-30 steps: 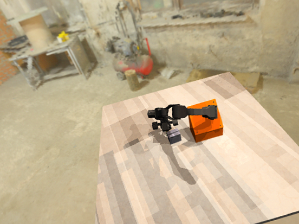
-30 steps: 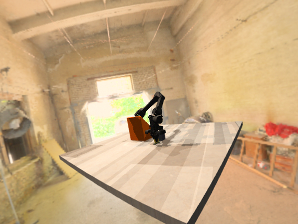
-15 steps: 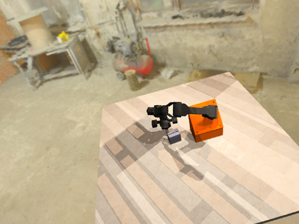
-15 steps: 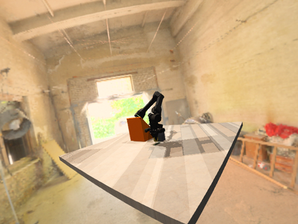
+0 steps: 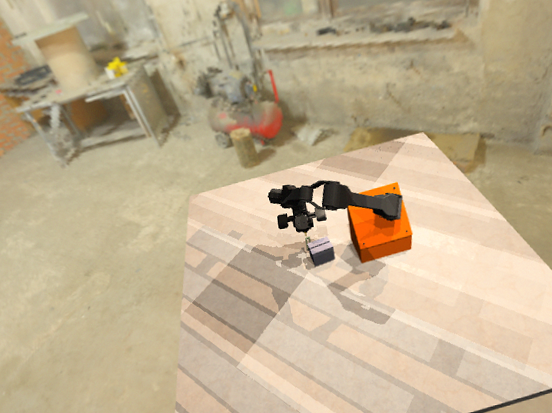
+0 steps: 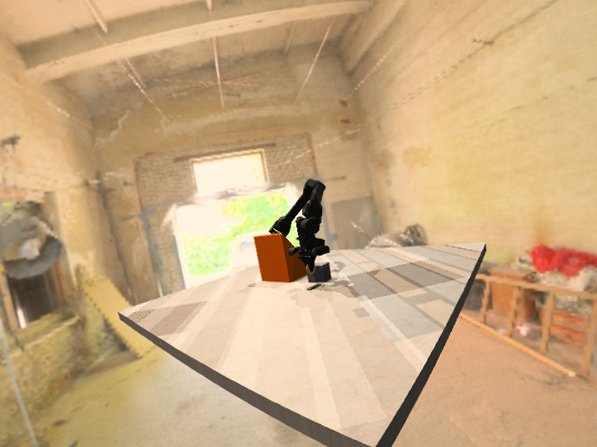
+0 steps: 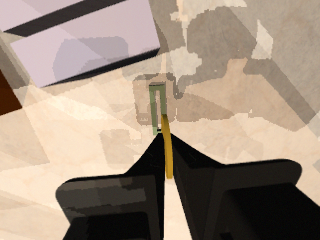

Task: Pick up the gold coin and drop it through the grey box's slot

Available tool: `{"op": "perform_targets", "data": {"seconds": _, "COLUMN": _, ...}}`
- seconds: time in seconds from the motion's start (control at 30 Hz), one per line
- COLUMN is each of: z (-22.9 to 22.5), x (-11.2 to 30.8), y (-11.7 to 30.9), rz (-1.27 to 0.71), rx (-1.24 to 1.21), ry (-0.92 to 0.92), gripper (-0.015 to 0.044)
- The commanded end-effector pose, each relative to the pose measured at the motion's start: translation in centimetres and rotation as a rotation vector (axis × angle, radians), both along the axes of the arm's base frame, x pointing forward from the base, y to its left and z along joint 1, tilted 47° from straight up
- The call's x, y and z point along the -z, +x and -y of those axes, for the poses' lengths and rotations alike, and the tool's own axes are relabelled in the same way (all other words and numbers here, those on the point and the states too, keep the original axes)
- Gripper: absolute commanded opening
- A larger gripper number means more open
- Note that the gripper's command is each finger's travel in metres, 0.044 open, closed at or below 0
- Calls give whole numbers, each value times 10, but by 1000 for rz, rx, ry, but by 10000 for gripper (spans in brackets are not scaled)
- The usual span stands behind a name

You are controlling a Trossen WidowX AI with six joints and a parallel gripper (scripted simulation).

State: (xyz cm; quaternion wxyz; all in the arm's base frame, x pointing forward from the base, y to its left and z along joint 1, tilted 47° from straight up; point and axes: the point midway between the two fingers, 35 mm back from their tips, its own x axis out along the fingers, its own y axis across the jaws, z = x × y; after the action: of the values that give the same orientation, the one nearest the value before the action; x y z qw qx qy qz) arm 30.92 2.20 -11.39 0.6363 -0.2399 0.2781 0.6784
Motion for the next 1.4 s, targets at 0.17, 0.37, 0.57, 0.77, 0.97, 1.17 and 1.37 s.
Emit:
{"op": "perform_targets", "data": {"seconds": 0.17, "z": 18, "x": -18, "y": 2, "rz": 10, "rx": -4, "ry": -5, "gripper": 0}}
{"op": "perform_targets", "data": {"seconds": 0.37, "z": 26, "x": -26, "y": 2, "rz": 10, "rx": -5, "ry": -4, "gripper": 0}}
{"op": "perform_targets", "data": {"seconds": 0.57, "z": 27, "x": -26, "y": 1, "rz": -103, "rx": 100, "ry": -15, "gripper": 0}}
{"op": "perform_targets", "data": {"seconds": 0.77, "z": 28, "x": -25, "y": 0, "rz": -254, "rx": 241, "ry": -31, "gripper": 0}}
{"op": "perform_targets", "data": {"seconds": 0.97, "z": 28, "x": -25, "y": -1, "rz": -404, "rx": 382, "ry": -46, "gripper": 0}}
{"op": "perform_targets", "data": {"seconds": 1.17, "z": 29, "x": -24, "y": -2, "rz": -555, "rx": 523, "ry": -61, "gripper": 0}}
{"op": "perform_targets", "data": {"seconds": 1.37, "z": 30, "x": -24, "y": -4, "rz": -706, "rx": 664, "ry": -76, "gripper": 0}}
